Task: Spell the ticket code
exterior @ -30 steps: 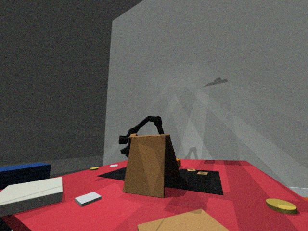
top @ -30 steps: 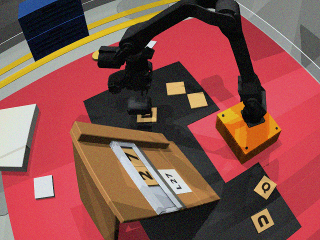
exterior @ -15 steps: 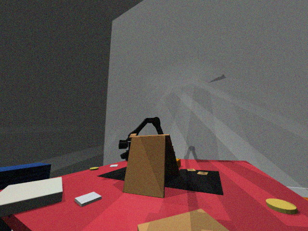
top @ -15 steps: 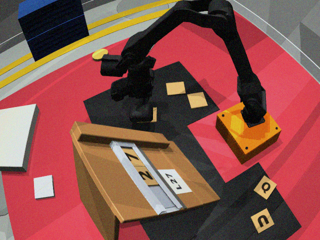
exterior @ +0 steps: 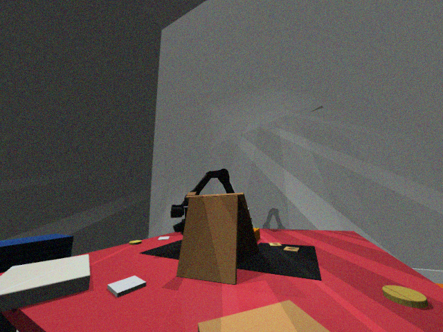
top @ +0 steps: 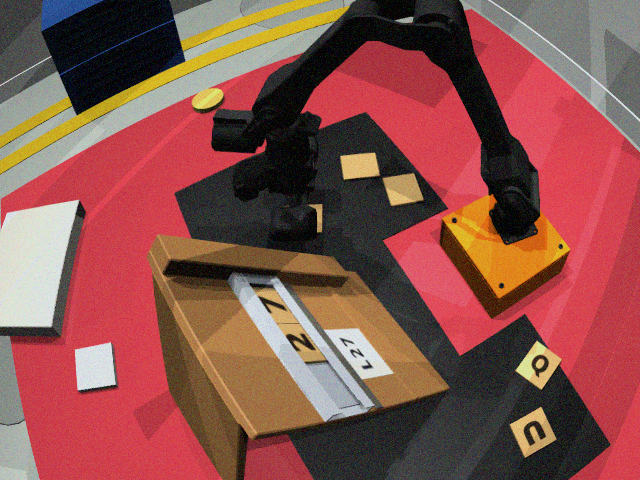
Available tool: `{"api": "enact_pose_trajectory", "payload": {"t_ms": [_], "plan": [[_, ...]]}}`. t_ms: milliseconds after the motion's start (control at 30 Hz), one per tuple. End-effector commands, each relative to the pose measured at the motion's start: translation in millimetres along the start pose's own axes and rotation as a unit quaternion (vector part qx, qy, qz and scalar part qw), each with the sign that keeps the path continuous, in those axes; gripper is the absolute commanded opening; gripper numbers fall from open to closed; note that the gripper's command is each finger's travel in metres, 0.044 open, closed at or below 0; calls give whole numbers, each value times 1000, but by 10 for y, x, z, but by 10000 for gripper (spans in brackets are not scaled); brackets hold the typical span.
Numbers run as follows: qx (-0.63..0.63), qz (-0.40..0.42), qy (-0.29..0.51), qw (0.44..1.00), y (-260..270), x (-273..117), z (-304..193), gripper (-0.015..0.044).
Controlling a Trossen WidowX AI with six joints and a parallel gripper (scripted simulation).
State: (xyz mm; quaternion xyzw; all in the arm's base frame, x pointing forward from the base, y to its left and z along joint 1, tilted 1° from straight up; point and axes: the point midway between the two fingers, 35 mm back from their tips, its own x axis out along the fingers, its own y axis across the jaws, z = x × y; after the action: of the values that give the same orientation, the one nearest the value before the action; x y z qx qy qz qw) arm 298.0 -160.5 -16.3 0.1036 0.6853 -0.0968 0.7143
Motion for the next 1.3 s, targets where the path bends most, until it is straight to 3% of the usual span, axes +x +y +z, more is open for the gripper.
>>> {"api": "enact_pose_trajectory", "payload": {"t_ms": [0, 133, 633, 933, 1267], "plan": [[1, -2, 1, 1000, -4, 12, -10, 340], [1, -2, 1, 1000, -4, 12, -10, 340], [1, -2, 1, 1000, 4, 12, -9, 240], [1, -2, 1, 1000, 13, -72, -8, 4], [1, -2, 1, 1000, 23, -154, -8, 0]]}}
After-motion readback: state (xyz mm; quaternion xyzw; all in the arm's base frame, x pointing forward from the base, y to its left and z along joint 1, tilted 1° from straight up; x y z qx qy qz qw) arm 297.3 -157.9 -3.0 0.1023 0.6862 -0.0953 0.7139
